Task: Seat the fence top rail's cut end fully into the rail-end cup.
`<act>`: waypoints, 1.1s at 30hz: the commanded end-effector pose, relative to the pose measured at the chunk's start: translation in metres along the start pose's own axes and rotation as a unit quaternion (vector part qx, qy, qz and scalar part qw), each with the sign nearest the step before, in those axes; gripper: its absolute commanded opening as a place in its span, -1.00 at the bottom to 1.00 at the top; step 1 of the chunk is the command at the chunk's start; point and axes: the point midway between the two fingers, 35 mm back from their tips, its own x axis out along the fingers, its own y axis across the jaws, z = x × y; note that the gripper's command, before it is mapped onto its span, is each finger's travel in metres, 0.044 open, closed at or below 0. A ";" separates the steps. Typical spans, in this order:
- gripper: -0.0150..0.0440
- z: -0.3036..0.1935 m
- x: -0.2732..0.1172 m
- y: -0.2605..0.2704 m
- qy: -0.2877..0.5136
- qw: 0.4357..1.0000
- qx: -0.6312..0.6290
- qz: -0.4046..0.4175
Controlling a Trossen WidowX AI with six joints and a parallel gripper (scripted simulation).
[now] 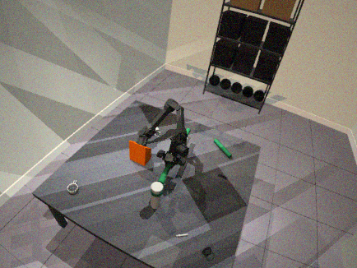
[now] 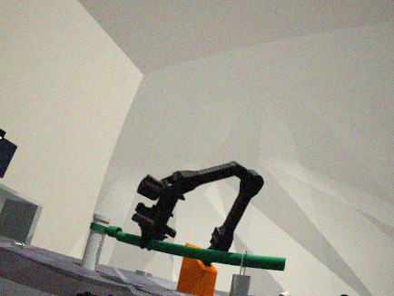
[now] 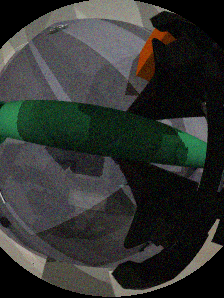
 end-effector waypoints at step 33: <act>-0.49 0.003 -0.002 0.002 -0.003 1.000 -0.002 0.001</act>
